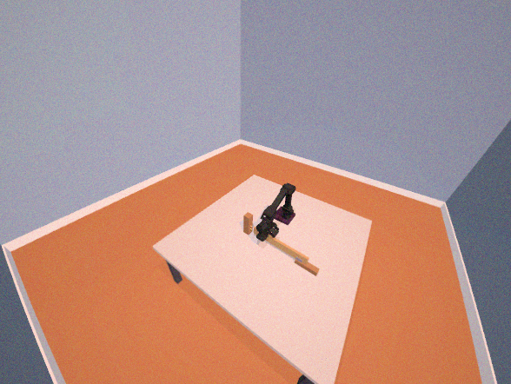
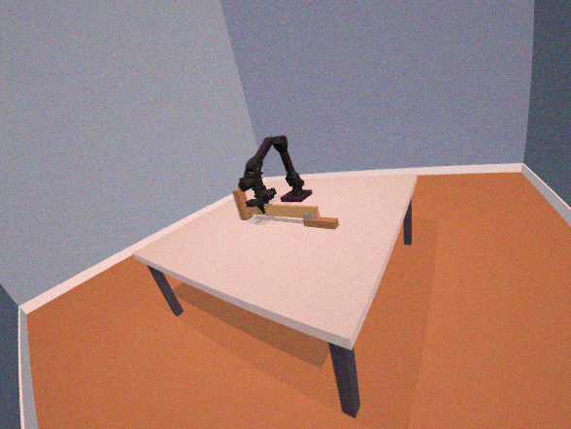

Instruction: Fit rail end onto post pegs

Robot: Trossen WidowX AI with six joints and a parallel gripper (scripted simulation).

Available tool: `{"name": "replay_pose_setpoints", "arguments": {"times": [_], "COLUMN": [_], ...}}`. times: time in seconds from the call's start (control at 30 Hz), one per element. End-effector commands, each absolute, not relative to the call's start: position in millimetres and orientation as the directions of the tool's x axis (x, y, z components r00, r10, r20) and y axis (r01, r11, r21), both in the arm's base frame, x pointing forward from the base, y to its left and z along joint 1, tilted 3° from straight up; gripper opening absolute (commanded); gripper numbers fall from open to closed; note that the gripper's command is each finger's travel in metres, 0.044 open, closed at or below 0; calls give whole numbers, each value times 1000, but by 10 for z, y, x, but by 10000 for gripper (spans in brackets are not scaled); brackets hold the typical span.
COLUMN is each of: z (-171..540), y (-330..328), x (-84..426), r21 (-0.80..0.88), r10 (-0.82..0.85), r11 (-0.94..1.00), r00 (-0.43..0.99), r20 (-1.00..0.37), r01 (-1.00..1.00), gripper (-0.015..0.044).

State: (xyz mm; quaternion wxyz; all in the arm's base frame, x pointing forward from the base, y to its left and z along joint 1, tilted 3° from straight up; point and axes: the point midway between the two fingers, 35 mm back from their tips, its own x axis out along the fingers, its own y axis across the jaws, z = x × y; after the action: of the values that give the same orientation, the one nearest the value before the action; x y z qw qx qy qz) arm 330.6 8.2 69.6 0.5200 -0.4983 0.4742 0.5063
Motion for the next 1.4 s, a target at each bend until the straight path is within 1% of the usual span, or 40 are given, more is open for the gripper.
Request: {"name": "replay_pose_setpoints", "arguments": {"times": [0.0,1.37], "z": [708,721], "y": [61,-66], "x": [3312,3324], "r21": [-41,-42], "r10": [54,53], "r11": [-9,-10], "r00": [41,41], "r20": [-998,-998], "r01": [-999,-999], "gripper": [0,0]}}
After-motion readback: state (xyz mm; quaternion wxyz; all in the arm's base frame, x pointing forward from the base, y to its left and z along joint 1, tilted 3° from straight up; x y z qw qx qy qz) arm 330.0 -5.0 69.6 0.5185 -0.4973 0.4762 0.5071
